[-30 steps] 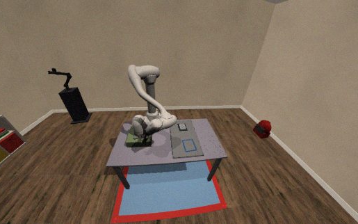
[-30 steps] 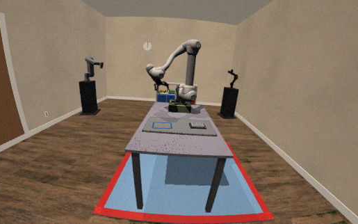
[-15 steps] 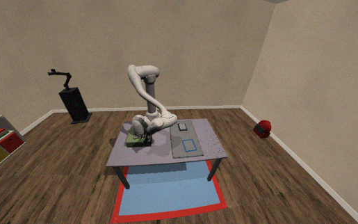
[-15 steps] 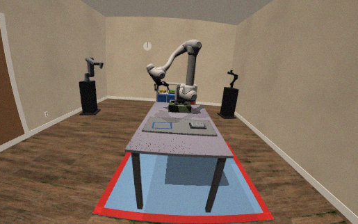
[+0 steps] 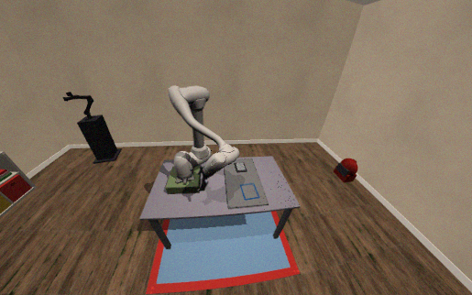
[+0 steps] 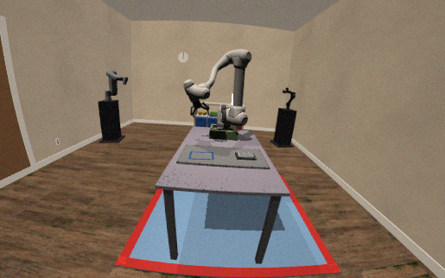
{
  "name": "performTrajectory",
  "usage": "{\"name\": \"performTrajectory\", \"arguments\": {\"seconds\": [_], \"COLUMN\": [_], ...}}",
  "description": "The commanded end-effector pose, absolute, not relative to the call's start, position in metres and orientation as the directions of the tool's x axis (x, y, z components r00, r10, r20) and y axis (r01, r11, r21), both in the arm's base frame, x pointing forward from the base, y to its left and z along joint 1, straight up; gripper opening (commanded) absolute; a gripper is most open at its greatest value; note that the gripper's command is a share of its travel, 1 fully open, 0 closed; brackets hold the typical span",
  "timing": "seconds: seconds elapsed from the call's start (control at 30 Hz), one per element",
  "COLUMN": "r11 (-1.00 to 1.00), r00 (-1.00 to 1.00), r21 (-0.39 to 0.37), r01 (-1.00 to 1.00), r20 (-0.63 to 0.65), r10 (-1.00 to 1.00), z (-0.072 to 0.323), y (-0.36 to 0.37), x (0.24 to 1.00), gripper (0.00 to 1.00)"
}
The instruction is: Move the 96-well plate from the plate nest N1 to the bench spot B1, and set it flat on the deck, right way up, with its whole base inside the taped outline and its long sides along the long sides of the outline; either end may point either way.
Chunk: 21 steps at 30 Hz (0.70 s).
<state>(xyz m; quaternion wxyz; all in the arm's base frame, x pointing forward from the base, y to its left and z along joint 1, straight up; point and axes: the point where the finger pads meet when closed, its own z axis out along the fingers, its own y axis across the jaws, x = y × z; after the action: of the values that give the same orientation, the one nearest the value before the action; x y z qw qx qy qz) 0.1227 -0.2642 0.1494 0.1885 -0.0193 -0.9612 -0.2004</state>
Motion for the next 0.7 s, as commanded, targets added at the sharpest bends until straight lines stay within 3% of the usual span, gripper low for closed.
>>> {"name": "performTrajectory", "arguments": {"seconds": [0.0, 0.67], "r11": [0.928, 0.924], "r00": [-0.933, -0.918], "r21": [0.369, 0.334], "r01": [0.043, -0.185], "r20": [0.348, 0.277], "r10": [-0.095, -0.284], "z": [0.146, 0.123], "y": [-0.267, -0.275], "x": [0.135, 0.222], "gripper": [1.00, 1.00]}}
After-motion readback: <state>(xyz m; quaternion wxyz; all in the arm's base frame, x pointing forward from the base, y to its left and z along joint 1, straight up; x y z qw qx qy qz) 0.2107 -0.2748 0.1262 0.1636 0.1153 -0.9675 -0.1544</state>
